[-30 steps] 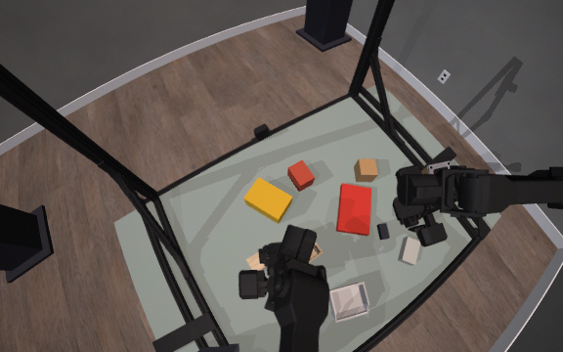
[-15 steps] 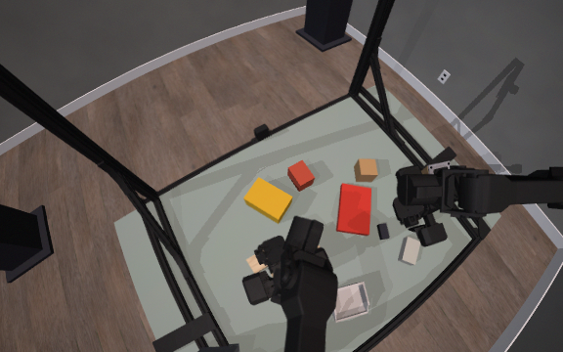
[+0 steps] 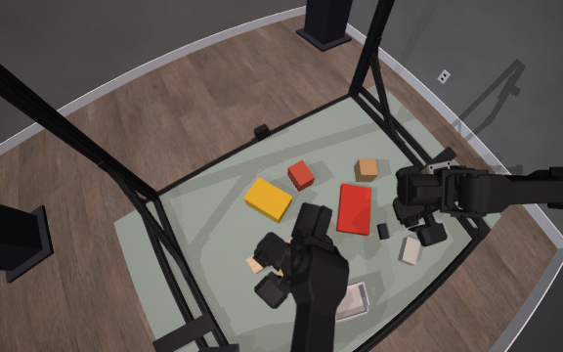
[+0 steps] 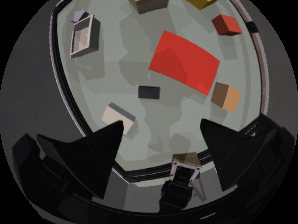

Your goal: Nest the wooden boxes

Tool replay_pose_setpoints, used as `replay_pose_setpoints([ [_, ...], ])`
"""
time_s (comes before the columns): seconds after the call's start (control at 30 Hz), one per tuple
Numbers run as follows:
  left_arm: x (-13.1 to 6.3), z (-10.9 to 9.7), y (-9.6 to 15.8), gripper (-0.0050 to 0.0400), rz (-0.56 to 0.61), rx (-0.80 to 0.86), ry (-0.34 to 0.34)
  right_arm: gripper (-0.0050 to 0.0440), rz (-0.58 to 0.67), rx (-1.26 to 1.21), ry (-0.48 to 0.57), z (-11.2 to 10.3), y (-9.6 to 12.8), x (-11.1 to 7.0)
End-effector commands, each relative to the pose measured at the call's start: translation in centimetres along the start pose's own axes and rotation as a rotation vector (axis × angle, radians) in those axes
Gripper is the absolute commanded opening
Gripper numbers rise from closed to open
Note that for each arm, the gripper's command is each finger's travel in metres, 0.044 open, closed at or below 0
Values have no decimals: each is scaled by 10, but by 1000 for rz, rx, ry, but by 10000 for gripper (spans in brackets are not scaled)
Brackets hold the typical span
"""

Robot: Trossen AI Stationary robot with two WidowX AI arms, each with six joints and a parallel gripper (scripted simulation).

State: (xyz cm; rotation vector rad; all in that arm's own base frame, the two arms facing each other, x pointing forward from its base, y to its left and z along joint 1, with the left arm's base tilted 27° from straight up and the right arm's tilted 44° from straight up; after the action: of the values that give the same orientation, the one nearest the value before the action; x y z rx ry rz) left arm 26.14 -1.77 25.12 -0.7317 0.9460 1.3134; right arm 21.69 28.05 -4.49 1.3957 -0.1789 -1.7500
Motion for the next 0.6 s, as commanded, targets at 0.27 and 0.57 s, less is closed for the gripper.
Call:
replay_pose_setpoints([
  [0.27,0,0,0,400,0,0,0,0,2,-391,-5,-20,-8,-6],
  [0.57,0,0,0,400,0,0,0,0,0,-633,-5,-30,-12,-11],
])
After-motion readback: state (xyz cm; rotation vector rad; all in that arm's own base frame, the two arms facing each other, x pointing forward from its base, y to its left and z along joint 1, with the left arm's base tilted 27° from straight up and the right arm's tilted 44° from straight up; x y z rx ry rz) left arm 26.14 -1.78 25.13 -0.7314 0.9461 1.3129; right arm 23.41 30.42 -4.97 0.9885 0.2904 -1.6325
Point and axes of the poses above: on each arm, the point midway between the two fingers, 35 mm back from their tips, its own x axis out along the fingers, its own z axis across the jaws, y = z × x, the point moved 10 cm from there along -x, back along the fingers, and after that the axes turned 9 degrees about x, right-handed, at the moved point
